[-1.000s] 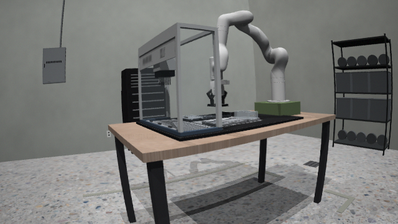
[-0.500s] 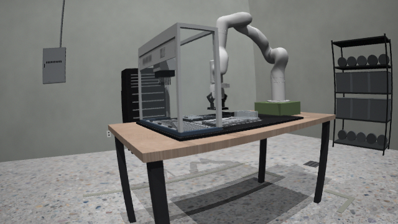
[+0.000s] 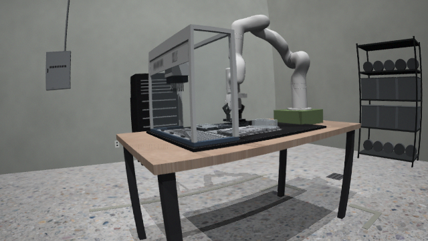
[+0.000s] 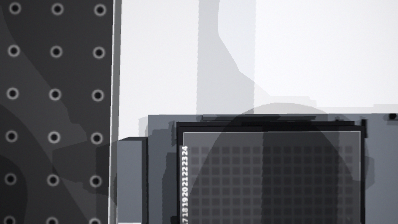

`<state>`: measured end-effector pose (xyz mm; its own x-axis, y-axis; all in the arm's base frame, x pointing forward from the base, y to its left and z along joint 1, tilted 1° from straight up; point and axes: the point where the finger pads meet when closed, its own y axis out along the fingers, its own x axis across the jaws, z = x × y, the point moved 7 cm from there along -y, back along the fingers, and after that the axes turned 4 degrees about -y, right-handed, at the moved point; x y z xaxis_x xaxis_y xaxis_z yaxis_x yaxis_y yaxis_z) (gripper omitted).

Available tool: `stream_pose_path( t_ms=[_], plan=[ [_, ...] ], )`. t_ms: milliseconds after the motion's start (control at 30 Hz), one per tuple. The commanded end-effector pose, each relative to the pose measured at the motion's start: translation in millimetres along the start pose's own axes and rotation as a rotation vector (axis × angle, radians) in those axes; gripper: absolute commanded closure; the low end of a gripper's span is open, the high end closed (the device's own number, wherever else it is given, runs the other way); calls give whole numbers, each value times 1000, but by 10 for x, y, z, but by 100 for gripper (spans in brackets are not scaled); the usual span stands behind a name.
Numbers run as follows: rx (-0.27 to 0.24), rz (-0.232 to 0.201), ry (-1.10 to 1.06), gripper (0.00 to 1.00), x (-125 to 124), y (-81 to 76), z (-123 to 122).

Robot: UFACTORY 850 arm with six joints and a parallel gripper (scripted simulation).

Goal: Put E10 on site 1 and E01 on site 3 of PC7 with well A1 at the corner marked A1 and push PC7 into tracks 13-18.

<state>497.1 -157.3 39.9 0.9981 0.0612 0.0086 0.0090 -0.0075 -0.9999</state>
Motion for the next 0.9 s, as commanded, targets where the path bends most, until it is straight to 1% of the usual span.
stream_pose_path(
  t_ms=[0, 667, 867],
  plan=[
    [-1, -2, 0, 100, 8, 43, -3],
    [-1, -2, 0, 100, 8, 43, -3],
    [-1, -2, 0, 100, 7, 82, -3]
  ],
)
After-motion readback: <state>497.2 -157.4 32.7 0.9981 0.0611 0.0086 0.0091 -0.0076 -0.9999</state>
